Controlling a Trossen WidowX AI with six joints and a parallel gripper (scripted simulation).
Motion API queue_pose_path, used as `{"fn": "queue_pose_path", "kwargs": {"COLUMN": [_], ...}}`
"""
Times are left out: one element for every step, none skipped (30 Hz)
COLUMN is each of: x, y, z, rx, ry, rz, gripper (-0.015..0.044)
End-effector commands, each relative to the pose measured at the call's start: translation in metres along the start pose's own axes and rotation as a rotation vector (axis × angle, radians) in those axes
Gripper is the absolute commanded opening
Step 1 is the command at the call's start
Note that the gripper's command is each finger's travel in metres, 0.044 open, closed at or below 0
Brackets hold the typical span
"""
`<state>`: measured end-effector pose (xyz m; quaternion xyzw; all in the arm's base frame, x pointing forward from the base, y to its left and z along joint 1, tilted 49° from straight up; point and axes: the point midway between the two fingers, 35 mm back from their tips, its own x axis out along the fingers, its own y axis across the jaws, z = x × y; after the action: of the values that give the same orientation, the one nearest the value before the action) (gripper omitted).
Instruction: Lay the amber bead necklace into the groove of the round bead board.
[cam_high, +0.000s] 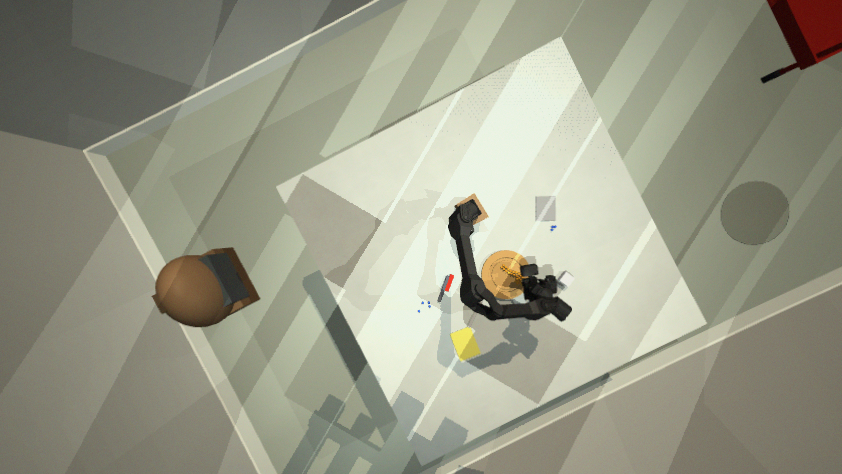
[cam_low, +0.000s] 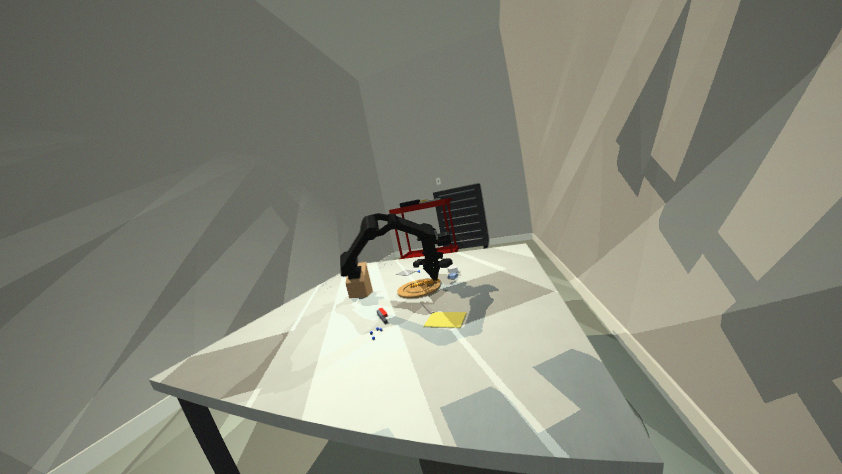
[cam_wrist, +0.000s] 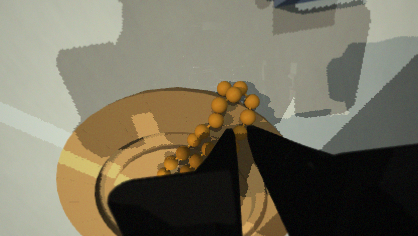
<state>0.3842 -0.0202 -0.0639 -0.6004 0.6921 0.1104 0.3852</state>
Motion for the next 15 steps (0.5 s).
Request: {"fn": "queue_pose_path", "kwargs": {"x": [-0.001, -0.001, -0.001, -0.001, -0.001, -0.001, -0.001, -0.003, -0.005, -0.008, -0.011, -0.014, -0.018, -0.021, -0.023], "y": [0.0, 0.0, 0.0, 0.0, 0.0, 0.0, 0.0, 0.0, 0.0, 0.0, 0.0, 0.0, 0.0, 0.0, 0.0], "z": [0.0, 0.0, 0.0, 0.0, 0.0, 0.0, 0.0, 0.0, 0.0, 0.0, 0.001, 0.001, 0.001, 0.0, 0.0], "rx": [0.001, 0.001, 0.001, 0.001, 0.001, 0.001, 0.001, 0.001, 0.0, 0.0, -0.001, -0.001, -0.002, -0.002, -0.003], "ry": [-0.002, -0.002, -0.002, -0.002, -0.002, -0.002, -0.001, -0.001, -0.001, -0.001, 0.0, 0.0, 0.001, 0.001, 0.002], "rz": [0.0, 0.0, 0.0, 0.0, 0.0, 0.0, 0.0, 0.0, 0.0, -0.001, -0.001, -0.001, -0.002, -0.002, -0.002], "gripper": [0.0, 0.0, 0.0, 0.0, 0.0, 0.0, 0.0, 0.0, 0.0, 0.0, 0.0, 0.0, 0.0, 0.0, 0.0]}}
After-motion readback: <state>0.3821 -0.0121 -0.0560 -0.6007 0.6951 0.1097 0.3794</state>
